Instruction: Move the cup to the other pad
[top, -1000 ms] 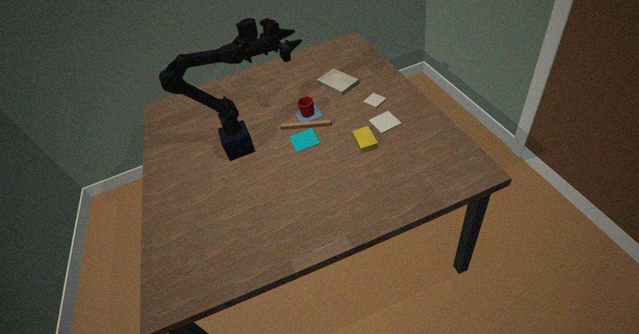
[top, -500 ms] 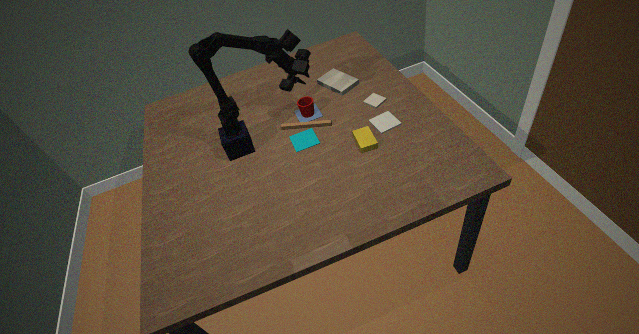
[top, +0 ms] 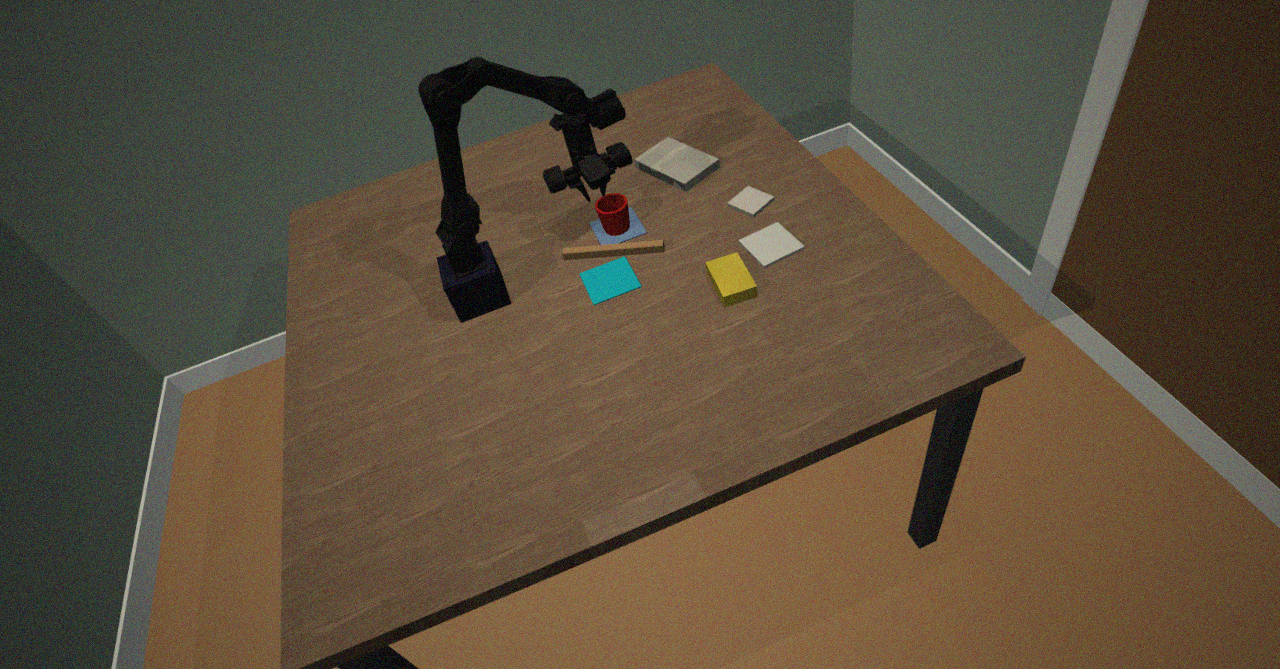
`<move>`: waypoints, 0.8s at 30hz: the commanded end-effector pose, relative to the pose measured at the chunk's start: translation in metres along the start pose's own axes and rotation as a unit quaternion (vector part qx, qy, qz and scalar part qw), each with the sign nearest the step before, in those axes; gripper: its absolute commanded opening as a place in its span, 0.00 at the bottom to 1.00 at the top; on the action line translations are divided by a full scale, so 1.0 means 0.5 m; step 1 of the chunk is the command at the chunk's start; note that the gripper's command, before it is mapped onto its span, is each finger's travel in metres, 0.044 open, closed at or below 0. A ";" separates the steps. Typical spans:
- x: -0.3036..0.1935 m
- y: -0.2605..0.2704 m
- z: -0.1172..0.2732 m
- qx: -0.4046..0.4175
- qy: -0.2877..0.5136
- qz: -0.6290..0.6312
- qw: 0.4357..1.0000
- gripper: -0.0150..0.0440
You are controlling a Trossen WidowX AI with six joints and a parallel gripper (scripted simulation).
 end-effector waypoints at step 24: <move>-0.002 -0.002 -0.081 -0.005 0.001 -0.005 1.000 0.50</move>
Point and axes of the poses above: the point midway between the two fingers, 35 mm back from their tips, its own z axis back along the fingers, its own y axis across the jaws, x = y × z, the point moved 3 cm from there along z, back along the fingers, and after that the axes turned 10 degrees about -z, right-handed, at the moved point
